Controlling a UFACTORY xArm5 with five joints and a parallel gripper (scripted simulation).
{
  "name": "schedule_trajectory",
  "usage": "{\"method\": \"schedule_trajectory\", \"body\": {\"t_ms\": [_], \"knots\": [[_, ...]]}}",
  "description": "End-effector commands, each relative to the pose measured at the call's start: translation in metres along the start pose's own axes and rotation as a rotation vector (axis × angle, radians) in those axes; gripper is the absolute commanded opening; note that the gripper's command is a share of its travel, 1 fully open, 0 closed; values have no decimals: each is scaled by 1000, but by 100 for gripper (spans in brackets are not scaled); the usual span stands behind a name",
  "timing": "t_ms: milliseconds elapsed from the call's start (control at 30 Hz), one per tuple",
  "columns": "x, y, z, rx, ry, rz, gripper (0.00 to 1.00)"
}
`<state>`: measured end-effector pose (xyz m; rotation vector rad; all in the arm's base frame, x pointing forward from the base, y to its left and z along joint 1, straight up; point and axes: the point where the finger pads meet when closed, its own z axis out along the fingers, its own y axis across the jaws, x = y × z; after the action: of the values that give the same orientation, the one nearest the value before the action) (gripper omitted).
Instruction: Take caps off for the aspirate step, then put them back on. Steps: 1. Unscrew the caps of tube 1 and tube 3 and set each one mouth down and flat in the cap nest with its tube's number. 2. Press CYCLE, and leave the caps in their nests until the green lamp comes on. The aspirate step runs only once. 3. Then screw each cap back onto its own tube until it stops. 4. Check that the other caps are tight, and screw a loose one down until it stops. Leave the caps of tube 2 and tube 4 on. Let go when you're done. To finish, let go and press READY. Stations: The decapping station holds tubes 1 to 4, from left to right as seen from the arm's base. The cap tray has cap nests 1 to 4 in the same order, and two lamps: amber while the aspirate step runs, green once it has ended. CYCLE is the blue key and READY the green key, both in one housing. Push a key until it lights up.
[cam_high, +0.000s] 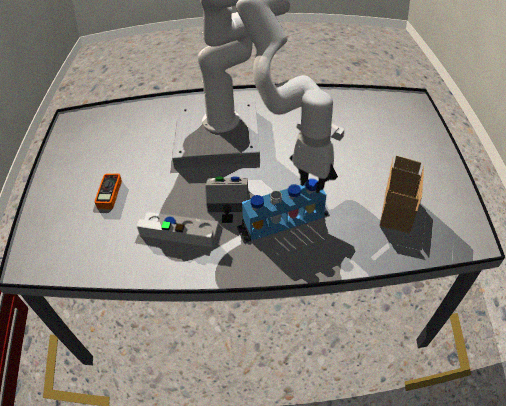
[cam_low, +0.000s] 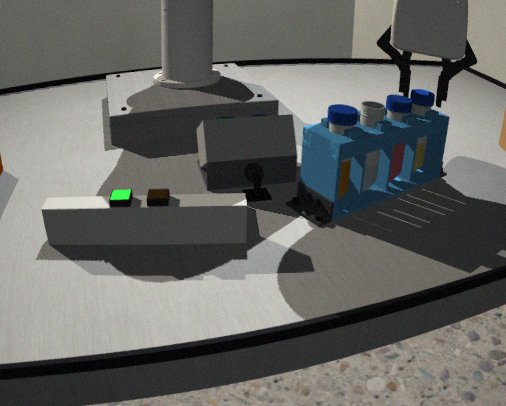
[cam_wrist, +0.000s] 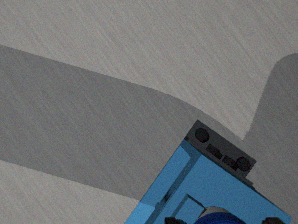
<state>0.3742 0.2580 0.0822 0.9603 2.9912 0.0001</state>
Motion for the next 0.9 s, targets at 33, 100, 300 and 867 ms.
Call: {"method": "schedule_trajectory", "body": {"t_ms": [33, 100, 300, 867], "knots": [[-1, 1, -2, -4, -2, -167, 46], [-1, 1, -2, -4, -2, -167, 46], [-1, 1, -2, -4, -2, -167, 0], [-1, 1, -1, -4, -1, 133, 0]]}}
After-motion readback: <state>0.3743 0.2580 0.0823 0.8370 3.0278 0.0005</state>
